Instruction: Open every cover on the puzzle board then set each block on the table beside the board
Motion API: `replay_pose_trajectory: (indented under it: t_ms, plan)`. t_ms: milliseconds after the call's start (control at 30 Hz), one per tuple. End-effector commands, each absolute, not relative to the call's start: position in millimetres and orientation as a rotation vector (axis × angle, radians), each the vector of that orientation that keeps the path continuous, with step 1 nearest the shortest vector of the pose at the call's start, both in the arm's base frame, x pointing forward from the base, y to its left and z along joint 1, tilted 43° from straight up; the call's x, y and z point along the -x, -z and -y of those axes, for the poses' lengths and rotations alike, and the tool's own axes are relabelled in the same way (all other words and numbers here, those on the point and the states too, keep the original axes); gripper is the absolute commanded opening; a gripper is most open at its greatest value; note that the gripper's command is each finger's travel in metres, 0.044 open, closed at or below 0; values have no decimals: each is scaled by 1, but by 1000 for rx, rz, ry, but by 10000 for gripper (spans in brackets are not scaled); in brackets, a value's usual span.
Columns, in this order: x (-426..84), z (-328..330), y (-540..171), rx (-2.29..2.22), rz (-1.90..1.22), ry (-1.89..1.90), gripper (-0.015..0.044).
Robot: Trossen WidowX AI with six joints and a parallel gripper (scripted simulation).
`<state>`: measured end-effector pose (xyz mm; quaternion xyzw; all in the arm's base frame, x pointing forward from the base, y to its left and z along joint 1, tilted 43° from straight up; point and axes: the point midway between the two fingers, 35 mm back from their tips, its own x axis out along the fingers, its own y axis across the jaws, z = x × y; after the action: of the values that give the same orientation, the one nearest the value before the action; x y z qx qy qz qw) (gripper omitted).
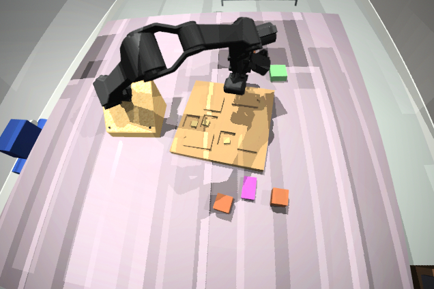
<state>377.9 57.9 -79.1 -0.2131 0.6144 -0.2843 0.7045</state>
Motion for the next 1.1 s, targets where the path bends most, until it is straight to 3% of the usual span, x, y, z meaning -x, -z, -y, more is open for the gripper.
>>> replay_pose_trajectory:
  t_ms: [0, 1067]
  plan:
    - [-376, -53, 82, 486, -1371, 635, 0]
    - [-373, -31, 93, 487, -1371, 637, 0]
